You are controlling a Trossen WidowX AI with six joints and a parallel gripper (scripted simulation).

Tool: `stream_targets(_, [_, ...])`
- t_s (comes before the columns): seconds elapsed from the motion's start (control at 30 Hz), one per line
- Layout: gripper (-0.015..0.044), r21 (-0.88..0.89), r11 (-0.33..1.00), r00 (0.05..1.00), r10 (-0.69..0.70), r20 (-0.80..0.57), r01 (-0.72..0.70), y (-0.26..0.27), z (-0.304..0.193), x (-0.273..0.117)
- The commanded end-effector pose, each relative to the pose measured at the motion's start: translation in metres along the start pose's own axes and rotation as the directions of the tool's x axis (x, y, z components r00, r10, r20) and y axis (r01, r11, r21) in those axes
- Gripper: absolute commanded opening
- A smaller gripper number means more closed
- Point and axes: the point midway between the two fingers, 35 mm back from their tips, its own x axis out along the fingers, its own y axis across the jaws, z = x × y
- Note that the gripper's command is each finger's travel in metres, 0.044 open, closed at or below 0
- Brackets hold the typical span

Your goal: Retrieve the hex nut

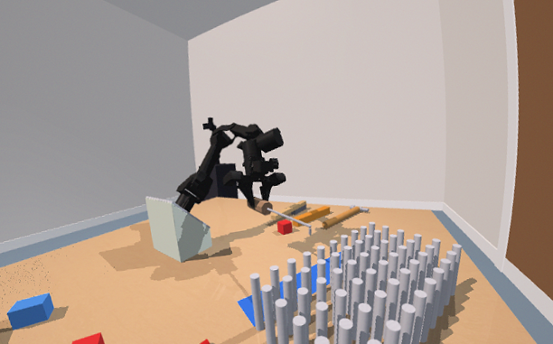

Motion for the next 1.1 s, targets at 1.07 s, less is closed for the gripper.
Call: stream_targets(1.07, [0.0000, 0.017, 1.000, 1.000, 0.017, 0.005, -0.017, 0.016, -0.055, 0.105])
